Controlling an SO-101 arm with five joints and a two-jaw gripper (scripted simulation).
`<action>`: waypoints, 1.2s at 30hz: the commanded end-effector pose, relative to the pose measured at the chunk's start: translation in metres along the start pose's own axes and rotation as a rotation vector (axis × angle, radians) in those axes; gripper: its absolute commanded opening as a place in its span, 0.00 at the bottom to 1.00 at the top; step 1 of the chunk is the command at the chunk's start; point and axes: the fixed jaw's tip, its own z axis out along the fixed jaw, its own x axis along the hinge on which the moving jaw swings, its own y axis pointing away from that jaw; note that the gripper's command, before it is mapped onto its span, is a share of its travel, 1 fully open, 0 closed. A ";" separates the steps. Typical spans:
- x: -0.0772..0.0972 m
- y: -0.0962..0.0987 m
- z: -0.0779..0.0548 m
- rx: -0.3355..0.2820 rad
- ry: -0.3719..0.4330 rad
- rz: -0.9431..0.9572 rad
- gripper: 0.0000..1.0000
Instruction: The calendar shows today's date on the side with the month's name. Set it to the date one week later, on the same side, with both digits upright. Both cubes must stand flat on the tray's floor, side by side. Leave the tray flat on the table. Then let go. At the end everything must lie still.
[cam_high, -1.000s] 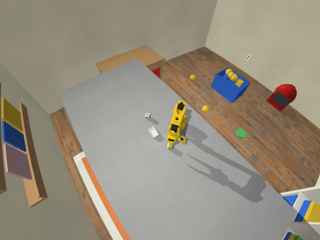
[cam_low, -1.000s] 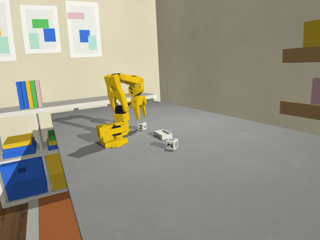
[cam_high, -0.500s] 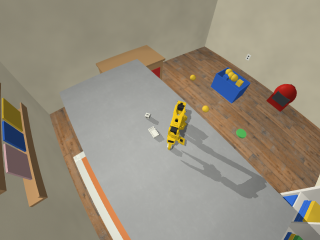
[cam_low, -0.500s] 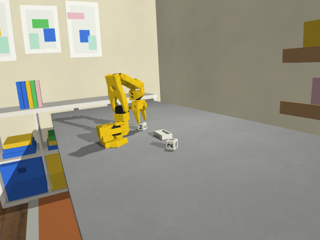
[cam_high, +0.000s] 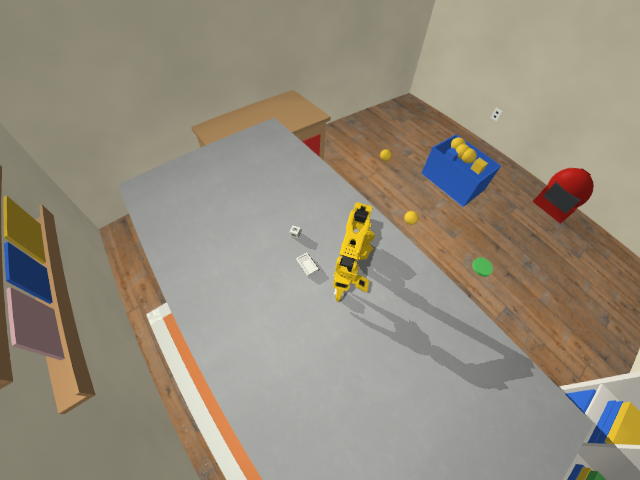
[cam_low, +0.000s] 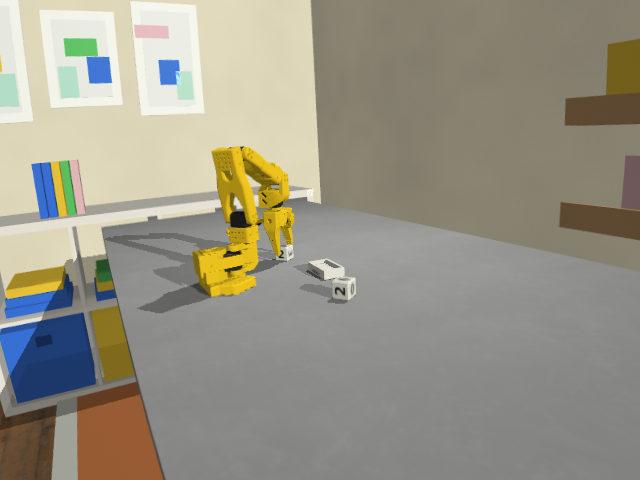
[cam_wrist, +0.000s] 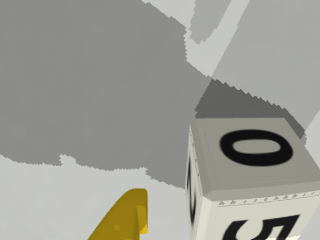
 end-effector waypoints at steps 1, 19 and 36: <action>-0.001 -0.004 0.000 0.024 0.000 -0.002 0.35; -0.001 -0.004 0.001 0.024 0.000 -0.002 0.34; -0.002 -0.010 0.001 0.024 0.000 -0.002 0.23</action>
